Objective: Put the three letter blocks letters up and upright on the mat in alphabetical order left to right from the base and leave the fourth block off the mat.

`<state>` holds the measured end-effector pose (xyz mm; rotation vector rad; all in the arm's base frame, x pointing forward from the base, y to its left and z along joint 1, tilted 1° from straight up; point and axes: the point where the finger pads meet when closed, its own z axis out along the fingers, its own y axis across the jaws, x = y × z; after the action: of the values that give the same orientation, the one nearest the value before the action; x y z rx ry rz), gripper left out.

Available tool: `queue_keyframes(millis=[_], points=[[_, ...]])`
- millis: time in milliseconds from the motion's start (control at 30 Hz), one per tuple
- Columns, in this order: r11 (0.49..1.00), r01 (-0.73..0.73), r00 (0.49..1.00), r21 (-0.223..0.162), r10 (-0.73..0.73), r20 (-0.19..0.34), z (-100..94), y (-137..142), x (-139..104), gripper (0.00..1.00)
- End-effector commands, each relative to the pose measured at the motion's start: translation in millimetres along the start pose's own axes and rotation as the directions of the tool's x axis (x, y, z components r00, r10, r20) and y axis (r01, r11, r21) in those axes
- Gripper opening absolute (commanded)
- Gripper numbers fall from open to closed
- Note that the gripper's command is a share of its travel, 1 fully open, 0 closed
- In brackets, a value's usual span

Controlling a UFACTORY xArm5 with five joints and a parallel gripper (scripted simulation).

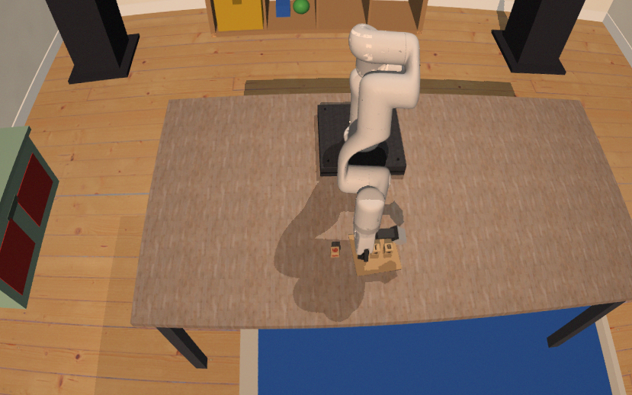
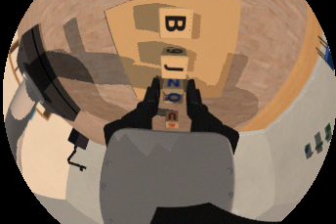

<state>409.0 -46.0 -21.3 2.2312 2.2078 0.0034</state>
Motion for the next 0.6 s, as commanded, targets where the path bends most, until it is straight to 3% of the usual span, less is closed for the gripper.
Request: queue_keyframes(millis=[0, 567], points=[[1.0, 0.0, 1.0, -0.004, 0.0, 0.0, -7.5, 1.5, -0.2, 0.42], [1.0, 0.0, 1.0, -0.004, 0.0, 0.0, -78.7, 1.3, 1.0, 0.42]])
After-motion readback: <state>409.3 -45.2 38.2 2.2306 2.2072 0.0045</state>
